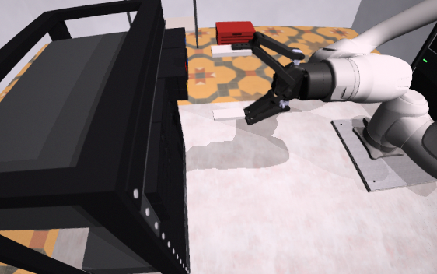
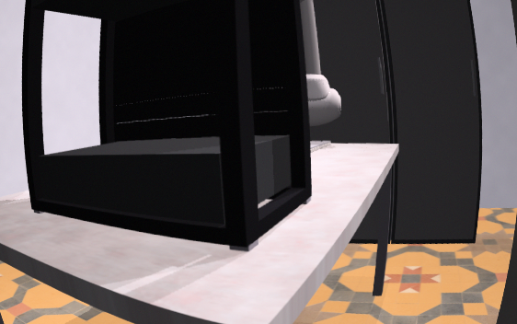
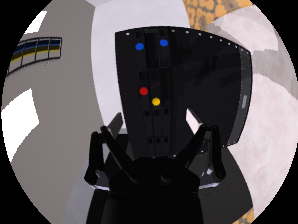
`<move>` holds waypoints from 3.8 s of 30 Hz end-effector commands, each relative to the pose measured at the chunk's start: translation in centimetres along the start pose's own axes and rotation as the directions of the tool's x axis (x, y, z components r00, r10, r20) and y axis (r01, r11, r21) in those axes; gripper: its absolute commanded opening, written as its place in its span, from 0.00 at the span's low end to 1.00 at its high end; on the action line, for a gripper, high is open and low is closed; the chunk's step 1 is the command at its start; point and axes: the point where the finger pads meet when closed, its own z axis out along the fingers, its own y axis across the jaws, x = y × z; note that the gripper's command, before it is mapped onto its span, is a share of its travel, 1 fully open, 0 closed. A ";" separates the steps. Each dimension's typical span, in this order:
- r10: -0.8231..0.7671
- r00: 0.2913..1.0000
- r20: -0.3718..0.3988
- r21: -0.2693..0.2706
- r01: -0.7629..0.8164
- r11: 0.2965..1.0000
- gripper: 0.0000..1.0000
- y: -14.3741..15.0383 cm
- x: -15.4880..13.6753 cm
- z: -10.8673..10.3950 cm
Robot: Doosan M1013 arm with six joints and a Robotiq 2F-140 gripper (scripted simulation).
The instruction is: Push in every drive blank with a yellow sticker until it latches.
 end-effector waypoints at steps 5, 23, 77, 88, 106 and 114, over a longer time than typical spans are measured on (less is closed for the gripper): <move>0.000 1.000 -0.002 0.002 0.000 1.000 1.00 -0.1 -0.2 0.2; 0.000 1.000 -0.002 0.002 0.000 1.000 1.00 -0.1 -0.2 0.2; 0.000 1.000 -0.002 0.002 0.000 1.000 1.00 -0.1 -0.2 0.2; 0.000 1.000 -0.002 0.002 0.000 1.000 1.00 -0.1 -0.2 0.2; 0.000 1.000 -0.002 0.002 0.000 1.000 1.00 0.2 3.3 0.4; 0.000 1.000 -0.002 0.002 0.000 1.000 1.00 0.6 8.0 0.6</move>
